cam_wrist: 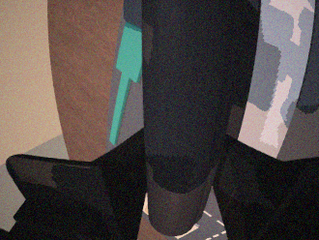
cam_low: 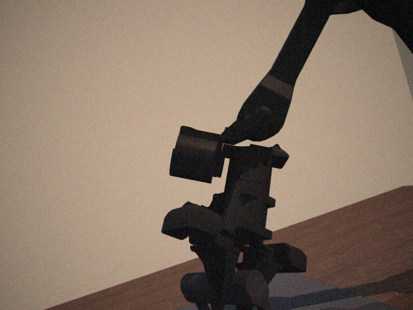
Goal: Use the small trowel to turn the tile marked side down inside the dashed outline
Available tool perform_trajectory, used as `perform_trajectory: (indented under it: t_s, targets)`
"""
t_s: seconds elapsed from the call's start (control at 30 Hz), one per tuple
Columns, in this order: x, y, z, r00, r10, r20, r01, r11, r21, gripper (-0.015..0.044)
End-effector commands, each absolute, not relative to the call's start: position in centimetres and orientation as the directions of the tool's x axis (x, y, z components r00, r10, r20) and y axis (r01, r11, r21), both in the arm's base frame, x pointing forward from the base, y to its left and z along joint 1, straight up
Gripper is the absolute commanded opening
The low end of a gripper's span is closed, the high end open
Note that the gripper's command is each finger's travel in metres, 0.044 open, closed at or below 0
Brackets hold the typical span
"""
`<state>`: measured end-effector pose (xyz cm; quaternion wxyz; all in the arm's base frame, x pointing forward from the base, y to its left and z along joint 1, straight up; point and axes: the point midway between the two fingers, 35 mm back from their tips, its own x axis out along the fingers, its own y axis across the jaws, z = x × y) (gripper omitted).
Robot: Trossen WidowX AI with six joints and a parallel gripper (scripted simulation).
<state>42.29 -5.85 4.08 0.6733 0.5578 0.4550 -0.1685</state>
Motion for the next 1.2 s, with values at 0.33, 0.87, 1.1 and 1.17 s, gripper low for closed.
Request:
perform_trajectory:
  t_s: [0.33,0.87,1.1,1.17]
  targets:
    - [39.3,-11.7,5.2,0.613,0.327,-0.719,0.646,0.315,0.695,0.0000]
    - [36.0,-15.9,6.2,0.698,0.342,-0.629,0.546,0.312,0.777,0.0000]
    - [36.0,-15.9,6.1,0.698,0.342,-0.629,0.546,0.312,0.777,0.0000]
    - [36.0,-15.9,5.8,0.698,0.342,-0.629,0.547,0.312,0.777,0.0000]
